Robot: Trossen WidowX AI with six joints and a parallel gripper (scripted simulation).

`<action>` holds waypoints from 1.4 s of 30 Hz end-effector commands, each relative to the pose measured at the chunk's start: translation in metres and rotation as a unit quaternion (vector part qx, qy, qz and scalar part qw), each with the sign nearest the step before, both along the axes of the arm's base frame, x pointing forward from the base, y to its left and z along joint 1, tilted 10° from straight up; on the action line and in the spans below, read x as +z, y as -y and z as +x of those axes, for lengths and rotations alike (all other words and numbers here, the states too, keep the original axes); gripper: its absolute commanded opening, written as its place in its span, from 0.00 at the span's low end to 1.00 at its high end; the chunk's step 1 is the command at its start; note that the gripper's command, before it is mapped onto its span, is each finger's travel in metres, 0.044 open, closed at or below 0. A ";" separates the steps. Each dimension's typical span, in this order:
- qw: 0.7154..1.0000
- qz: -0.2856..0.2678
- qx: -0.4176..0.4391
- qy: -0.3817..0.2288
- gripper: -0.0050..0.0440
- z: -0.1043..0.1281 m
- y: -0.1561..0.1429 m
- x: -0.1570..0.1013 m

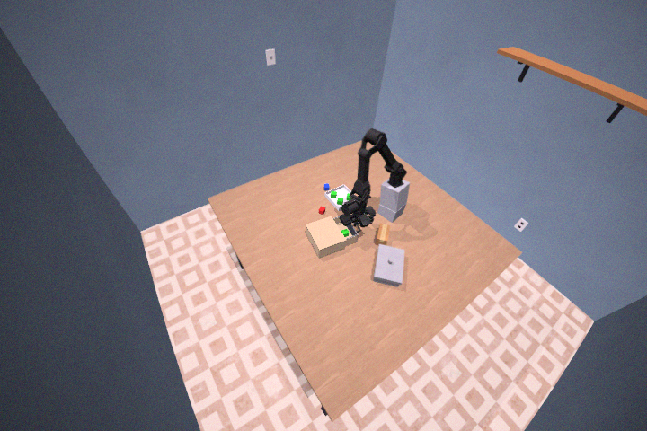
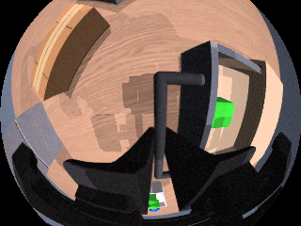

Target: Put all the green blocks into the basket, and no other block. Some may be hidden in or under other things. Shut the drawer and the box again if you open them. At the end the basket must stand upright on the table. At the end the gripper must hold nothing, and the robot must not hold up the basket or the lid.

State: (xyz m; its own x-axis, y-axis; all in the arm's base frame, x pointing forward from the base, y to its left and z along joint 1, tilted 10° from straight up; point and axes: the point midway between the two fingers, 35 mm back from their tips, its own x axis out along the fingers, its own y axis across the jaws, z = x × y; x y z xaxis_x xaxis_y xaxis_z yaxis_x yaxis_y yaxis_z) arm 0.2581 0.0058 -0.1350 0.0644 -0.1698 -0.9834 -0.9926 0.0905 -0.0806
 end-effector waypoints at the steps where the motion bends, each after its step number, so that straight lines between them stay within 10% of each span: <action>1: 1.000 0.003 0.000 -0.011 0.10 -0.011 -0.001 -0.002; 29: 1.000 0.003 0.000 -0.011 0.10 -0.011 -0.001 -0.002; 30: 1.000 0.003 0.000 -0.011 0.40 -0.011 -0.001 -0.002; 42: 1.000 0.003 0.000 -0.011 0.40 -0.011 -0.002 0.001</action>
State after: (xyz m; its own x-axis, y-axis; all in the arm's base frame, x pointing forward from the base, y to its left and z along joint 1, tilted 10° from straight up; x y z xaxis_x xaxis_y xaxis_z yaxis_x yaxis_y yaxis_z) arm 0.2490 0.0069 -0.1362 0.0474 -0.1679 -0.9847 -0.9941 0.0882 -0.0629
